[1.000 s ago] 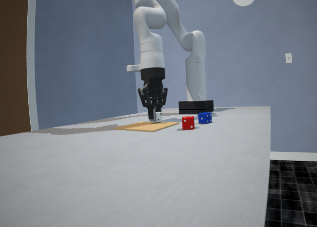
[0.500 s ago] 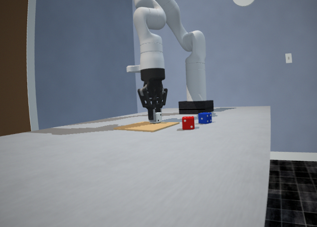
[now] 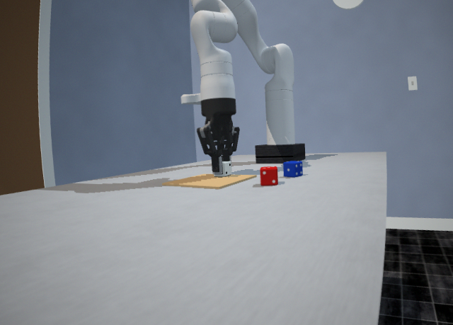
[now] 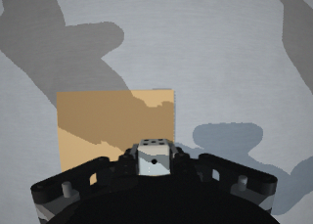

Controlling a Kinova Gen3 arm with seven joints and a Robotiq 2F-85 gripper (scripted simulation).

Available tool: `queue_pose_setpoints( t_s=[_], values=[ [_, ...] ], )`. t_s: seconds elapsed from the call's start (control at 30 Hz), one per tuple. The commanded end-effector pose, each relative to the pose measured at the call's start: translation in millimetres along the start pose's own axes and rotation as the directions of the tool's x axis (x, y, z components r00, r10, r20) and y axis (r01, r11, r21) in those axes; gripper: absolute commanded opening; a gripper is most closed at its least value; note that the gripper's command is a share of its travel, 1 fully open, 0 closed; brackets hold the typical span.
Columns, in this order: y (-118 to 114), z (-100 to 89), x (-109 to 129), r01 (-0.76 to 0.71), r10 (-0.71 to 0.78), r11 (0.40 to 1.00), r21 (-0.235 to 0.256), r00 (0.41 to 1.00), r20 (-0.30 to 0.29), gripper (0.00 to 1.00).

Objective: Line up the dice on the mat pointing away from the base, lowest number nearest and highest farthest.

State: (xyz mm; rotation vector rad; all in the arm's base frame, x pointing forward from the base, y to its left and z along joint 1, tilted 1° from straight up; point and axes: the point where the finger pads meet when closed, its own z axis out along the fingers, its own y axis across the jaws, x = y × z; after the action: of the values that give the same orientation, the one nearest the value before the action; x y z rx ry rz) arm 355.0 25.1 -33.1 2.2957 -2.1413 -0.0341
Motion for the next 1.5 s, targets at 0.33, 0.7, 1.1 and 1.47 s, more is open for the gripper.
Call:
queue_pose_setpoints(
  t_s=[0.33, 0.7, 1.1, 1.47],
  values=[
    [1.0, 1.3, -2.4, 0.003, -0.003, 1.0, 0.001, 1.0, 0.006, 0.26],
    [1.0, 1.3, -2.4, 0.003, -0.003, 1.0, 0.001, 1.0, 0.006, 0.26],
    [1.0, 1.3, -2.4, 0.003, -0.003, 1.0, 0.001, 1.0, 0.006, 0.38],
    [1.0, 1.3, -2.4, 0.003, -0.003, 1.0, 0.001, 1.0, 0.006, 0.46]
  ],
)
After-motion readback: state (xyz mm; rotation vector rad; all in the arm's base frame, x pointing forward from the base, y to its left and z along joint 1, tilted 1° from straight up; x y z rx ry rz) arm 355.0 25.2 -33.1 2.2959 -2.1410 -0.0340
